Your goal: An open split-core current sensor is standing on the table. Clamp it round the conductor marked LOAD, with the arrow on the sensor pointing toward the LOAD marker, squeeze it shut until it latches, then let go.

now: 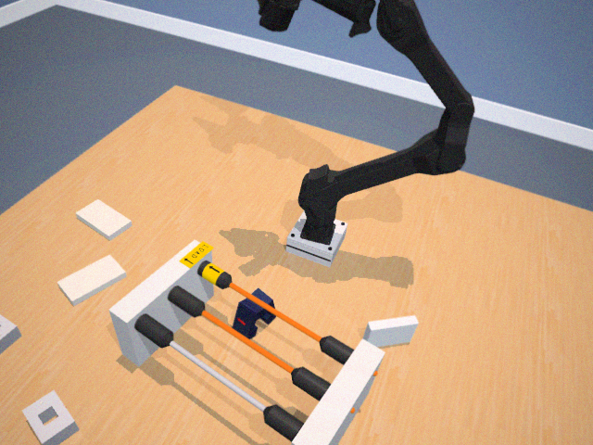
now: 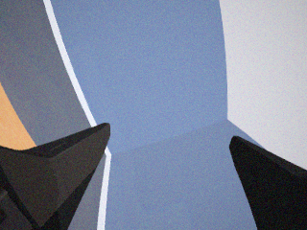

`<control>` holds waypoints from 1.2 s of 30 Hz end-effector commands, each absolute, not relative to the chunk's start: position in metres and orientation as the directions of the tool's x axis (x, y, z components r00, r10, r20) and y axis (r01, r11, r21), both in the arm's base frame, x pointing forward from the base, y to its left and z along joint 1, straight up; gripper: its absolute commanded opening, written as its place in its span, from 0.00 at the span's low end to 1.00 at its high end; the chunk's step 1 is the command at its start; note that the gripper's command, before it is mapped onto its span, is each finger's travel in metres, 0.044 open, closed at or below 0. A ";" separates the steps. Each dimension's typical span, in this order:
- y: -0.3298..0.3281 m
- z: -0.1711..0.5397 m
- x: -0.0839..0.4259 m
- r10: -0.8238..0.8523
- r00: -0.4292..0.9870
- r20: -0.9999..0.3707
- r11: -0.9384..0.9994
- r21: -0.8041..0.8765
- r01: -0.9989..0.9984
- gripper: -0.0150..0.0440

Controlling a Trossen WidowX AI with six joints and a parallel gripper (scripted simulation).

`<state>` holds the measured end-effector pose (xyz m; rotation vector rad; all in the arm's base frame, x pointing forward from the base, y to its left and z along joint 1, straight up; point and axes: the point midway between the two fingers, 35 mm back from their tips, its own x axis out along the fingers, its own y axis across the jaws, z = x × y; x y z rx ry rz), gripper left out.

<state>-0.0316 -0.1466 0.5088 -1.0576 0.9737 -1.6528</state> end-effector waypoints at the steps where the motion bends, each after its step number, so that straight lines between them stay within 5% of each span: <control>1: -0.181 0.492 0.012 -0.981 0.012 0.191 -0.164 -0.870 0.465 1.00; 10: -0.198 0.448 0.136 -0.856 0.495 0.149 0.282 -0.668 0.689 1.00; 19: -0.134 0.391 0.253 -0.508 0.855 0.103 0.777 -0.374 0.507 1.00; 28: -0.011 0.328 0.314 -0.037 0.998 0.054 0.999 -0.027 0.039 1.00; 36: 0.000 0.323 0.316 0.000 0.999 0.050 1.000 0.000 0.000 1.00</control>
